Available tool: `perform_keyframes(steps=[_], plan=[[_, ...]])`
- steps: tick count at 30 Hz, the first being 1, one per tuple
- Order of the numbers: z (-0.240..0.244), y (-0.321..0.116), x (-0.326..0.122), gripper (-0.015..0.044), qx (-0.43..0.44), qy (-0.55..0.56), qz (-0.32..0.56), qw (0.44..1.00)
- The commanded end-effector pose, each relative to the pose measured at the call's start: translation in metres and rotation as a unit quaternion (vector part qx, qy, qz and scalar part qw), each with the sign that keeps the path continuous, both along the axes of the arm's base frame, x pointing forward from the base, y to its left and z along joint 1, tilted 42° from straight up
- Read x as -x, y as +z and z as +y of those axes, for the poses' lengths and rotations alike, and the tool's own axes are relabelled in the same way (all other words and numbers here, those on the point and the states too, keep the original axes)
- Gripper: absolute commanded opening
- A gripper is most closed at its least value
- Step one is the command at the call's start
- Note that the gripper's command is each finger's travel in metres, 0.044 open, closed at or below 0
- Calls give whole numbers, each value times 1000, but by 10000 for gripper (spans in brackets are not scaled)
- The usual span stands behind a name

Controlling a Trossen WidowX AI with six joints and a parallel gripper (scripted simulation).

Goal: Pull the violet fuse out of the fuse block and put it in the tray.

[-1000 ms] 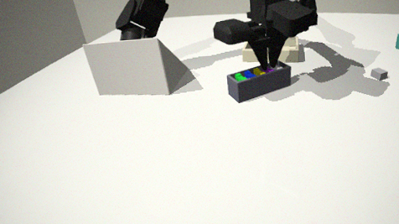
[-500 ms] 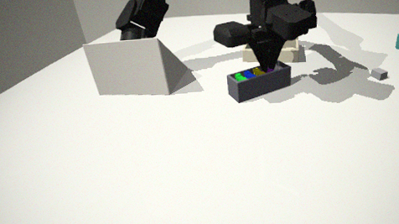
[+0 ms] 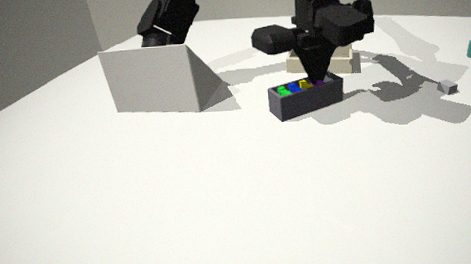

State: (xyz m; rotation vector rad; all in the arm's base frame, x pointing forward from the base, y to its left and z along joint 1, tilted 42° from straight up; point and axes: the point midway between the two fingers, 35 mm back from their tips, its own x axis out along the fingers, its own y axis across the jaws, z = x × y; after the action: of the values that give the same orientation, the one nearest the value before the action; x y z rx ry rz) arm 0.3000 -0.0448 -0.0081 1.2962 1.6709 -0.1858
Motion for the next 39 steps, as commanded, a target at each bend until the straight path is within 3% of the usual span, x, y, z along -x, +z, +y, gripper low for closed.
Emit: perform_keyframes(steps=[1, 39], plan=[[-2, 2, 0, 0, 1, 1, -1, 1000], [-14, 16, 0, 0, 0, 0, 0, 1000]])
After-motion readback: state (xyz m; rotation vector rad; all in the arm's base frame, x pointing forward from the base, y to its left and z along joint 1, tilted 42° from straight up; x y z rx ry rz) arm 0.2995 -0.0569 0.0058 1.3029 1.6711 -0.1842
